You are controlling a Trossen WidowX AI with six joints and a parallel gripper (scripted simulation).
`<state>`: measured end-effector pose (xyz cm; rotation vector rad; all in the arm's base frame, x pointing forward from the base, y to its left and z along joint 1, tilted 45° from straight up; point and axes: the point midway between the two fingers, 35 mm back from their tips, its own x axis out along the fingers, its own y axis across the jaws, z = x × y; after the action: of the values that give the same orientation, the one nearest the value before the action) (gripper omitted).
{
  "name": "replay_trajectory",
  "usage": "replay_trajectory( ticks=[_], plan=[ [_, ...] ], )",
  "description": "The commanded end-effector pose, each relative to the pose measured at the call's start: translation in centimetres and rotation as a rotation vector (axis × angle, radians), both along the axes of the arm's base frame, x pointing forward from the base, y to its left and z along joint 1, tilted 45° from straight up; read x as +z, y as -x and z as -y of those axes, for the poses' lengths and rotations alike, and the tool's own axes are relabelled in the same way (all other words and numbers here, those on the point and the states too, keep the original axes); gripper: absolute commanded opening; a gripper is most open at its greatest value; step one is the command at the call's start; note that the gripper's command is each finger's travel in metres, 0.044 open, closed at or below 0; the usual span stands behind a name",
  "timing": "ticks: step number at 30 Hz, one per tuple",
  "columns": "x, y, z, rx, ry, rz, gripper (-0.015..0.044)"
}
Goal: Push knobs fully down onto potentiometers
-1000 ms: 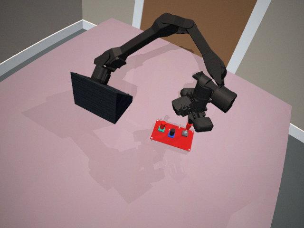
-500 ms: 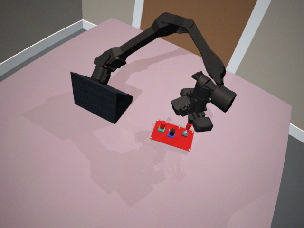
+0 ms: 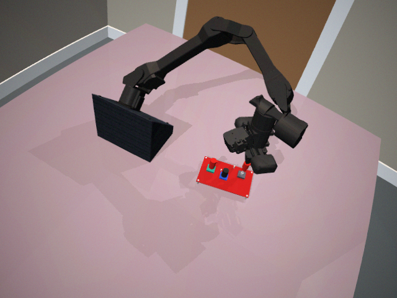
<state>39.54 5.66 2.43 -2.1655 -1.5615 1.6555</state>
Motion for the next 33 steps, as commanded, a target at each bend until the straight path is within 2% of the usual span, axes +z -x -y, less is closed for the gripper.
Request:
replay_trajectory(
  ticks=[1,33],
  plan=[
    [-1.57,0.0,-2.21,0.041,-0.013,-0.003,0.0],
    [-2.09,0.06,-2.72,0.041,-0.014,-0.003,0.0]
  ],
)
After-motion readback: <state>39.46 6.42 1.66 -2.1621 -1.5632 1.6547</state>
